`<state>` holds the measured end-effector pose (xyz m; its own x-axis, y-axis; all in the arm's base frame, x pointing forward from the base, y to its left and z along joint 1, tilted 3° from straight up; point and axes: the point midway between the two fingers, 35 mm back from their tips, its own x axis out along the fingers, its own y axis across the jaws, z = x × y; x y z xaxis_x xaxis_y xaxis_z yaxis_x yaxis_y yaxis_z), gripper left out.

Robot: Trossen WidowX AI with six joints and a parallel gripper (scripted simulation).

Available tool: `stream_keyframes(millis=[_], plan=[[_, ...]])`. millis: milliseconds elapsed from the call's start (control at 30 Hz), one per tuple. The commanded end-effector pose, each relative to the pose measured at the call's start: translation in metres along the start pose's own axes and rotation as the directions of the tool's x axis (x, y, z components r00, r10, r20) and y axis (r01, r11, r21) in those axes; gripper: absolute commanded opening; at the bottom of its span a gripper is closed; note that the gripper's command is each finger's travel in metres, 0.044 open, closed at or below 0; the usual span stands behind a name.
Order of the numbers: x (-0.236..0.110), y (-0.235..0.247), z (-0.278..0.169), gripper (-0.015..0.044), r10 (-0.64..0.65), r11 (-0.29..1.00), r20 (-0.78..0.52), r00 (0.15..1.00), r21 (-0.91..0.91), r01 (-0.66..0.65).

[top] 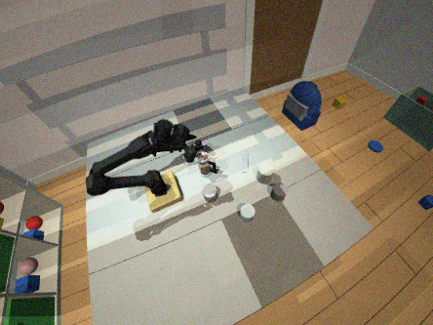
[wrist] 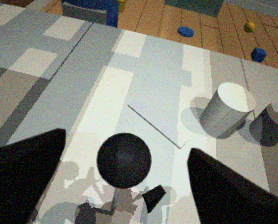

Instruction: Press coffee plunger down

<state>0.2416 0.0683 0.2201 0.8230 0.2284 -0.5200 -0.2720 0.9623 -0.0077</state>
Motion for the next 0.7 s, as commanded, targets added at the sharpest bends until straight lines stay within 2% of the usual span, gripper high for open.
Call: stream_keyframes(millis=[0, 133, 300, 667], plan=[[0.0024, 0.0010, -0.0022, 0.0256, 0.006, 1.000, -0.009, 1.000, 0.004, -0.006], [0.0024, 0.0010, -0.0022, 0.0151, 0.006, 1.000, -0.009, 1.000, 0.004, -0.006], [0.0024, 0.0010, -0.0022, 0.0118, 0.006, 1.000, -0.009, 1.000, 0.004, -0.006], [0.0056, 0.0010, -0.0065, 0.0118, 0.006, 1.000, -0.009, 1.000, 0.004, -0.006]])
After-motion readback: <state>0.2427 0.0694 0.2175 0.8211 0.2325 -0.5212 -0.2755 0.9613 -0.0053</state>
